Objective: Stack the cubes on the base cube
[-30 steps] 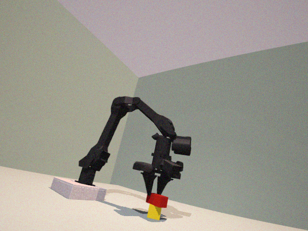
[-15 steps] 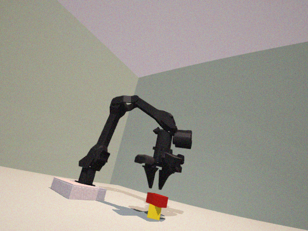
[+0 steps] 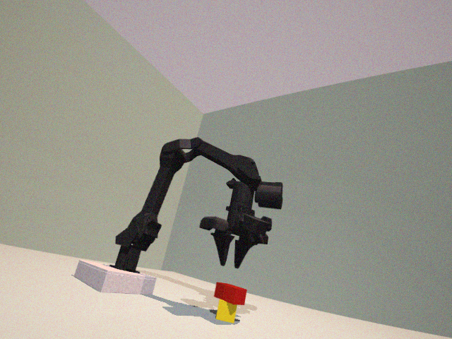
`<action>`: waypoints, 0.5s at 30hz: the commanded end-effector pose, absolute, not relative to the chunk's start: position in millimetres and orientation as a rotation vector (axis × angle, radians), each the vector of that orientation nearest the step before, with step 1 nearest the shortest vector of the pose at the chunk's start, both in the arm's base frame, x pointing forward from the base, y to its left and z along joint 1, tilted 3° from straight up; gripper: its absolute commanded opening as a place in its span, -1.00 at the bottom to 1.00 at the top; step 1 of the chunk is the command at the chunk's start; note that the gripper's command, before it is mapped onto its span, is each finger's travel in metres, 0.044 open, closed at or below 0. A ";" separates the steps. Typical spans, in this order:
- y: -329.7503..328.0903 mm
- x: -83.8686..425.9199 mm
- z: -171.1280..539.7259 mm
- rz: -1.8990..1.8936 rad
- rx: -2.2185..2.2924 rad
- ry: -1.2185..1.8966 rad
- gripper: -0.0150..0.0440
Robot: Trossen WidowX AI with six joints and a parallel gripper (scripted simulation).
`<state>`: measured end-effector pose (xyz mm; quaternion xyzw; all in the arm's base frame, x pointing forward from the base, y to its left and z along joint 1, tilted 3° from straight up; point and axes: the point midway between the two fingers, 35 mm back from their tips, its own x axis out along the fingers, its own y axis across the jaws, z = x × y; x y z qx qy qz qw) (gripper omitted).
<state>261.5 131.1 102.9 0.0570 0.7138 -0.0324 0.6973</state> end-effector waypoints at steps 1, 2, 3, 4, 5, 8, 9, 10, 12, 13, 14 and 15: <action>130.5 261.5 110.9 -0.070 0.124 1.592 0.20; 130.5 261.6 112.5 -0.070 0.124 1.592 0.20; 130.4 261.6 114.1 -0.070 0.124 1.592 0.20; 130.4 261.6 114.2 -0.070 0.124 1.592 0.20; 130.4 261.6 114.2 -0.070 0.124 1.592 0.20; 130.6 262.0 115.8 -0.071 0.127 1.591 0.38; 130.7 262.1 116.5 -0.071 0.128 1.590 0.47; 130.7 262.1 116.5 -0.071 0.128 1.590 0.56; 139.6 259.5 114.6 -0.071 0.128 1.591 0.74; 150.5 256.0 115.5 -0.071 0.129 1.591 0.83; 164.0 250.9 116.6 -0.070 0.130 1.591 0.86; 177.5 245.1 117.7 -0.069 0.131 1.592 0.86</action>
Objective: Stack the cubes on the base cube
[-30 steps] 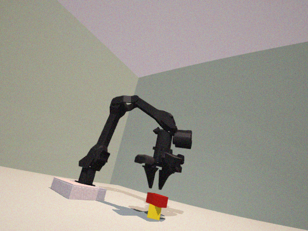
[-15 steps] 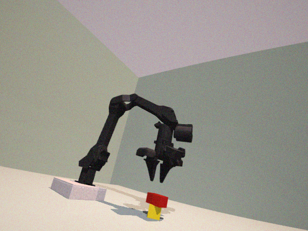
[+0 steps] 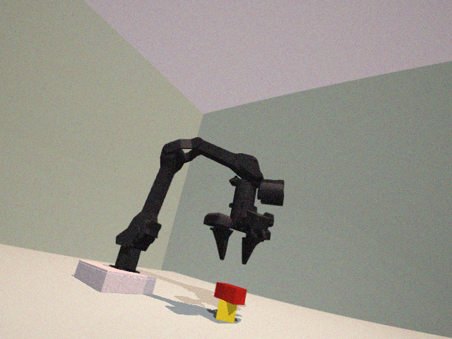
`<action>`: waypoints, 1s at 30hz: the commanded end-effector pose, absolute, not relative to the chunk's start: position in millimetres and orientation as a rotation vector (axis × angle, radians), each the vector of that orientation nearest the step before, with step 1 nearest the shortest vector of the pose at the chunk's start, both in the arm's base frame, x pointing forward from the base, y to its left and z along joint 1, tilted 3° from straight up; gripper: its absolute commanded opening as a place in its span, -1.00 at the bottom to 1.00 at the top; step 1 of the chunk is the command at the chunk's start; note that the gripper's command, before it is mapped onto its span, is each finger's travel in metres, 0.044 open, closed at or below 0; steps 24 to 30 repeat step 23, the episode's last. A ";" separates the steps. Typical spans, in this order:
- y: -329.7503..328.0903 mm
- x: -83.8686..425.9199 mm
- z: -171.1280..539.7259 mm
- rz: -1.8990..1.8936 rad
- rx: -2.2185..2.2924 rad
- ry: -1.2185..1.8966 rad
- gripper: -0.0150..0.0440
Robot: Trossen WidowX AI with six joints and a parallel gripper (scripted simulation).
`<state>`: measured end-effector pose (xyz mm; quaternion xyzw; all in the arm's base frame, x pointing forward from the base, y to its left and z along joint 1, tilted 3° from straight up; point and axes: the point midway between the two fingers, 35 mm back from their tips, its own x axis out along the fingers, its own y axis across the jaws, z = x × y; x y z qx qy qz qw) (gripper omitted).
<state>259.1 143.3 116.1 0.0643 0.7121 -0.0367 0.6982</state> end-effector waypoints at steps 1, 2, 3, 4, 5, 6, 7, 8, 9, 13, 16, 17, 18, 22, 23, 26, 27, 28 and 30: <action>190.8 238.6 118.8 -0.068 0.132 1.592 0.86; 203.8 231.4 119.9 -0.067 0.132 1.593 0.86; 216.5 223.5 120.9 -0.066 0.133 1.594 0.86; 226.5 216.7 121.7 -0.066 0.134 1.595 0.86; 232.3 212.4 122.2 -0.065 0.134 1.595 0.86; 234.2 211.0 122.4 -0.065 0.135 1.596 0.86; 234.2 211.0 122.4 -0.065 0.135 1.596 0.86; 234.2 211.0 122.4 -0.065 0.135 1.596 0.86; 234.2 211.0 122.4 -0.065 0.135 1.596 0.86; 234.2 211.0 122.4 -0.065 0.135 1.596 0.86; 234.2 211.0 122.4 -0.065 0.135 1.596 0.86; 234.2 211.0 122.4 -0.065 0.135 1.596 0.86; 234.2 211.0 122.4 -0.065 0.135 1.596 0.86; 234.2 211.0 122.4 -0.065 0.135 1.596 0.86; 234.2 211.0 122.4 -0.065 0.135 1.596 0.86; 234.2 211.0 122.4 -0.065 0.135 1.596 0.86; 234.2 211.0 122.4 -0.065 0.135 1.596 0.86; 234.2 211.0 122.4 -0.065 0.135 1.596 0.86; 234.2 211.0 122.4 -0.065 0.135 1.596 0.86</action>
